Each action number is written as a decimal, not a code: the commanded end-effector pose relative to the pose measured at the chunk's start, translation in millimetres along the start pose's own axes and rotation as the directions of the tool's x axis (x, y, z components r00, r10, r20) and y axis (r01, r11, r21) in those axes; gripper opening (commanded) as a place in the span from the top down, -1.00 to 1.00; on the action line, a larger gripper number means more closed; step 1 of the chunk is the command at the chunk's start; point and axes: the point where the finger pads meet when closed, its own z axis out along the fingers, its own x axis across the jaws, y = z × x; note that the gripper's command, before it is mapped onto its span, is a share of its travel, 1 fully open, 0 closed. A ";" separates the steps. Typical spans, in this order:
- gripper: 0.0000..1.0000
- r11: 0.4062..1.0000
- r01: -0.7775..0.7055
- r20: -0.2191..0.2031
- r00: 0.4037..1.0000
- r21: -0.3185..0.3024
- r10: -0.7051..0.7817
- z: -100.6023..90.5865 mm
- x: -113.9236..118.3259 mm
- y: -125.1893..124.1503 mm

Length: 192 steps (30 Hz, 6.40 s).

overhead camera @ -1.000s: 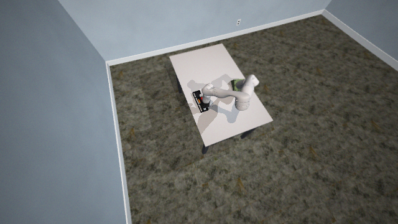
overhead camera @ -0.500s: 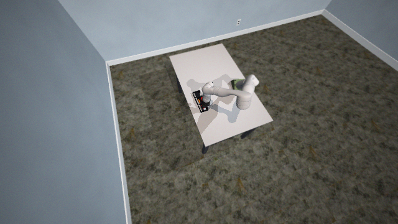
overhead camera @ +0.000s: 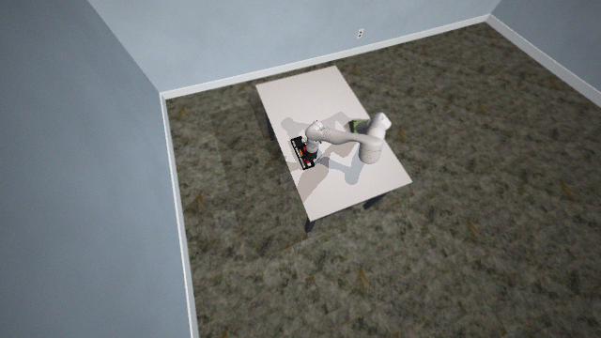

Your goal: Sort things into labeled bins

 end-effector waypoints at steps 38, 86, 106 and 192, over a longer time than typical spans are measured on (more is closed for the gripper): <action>-0.24 0.993 -0.115 0.004 0.993 -0.005 0.115 -3.2 6.1 -15.6; -0.24 -0.370 -0.929 0.000 -0.370 0.002 0.929 -13.7 79.2 -169.1; -0.24 -0.363 -0.932 0.001 -0.363 -0.003 0.932 -12.9 78.7 -169.0; 0.36 -0.363 -0.932 0.001 -0.363 -0.003 0.932 58.0 77.0 -167.8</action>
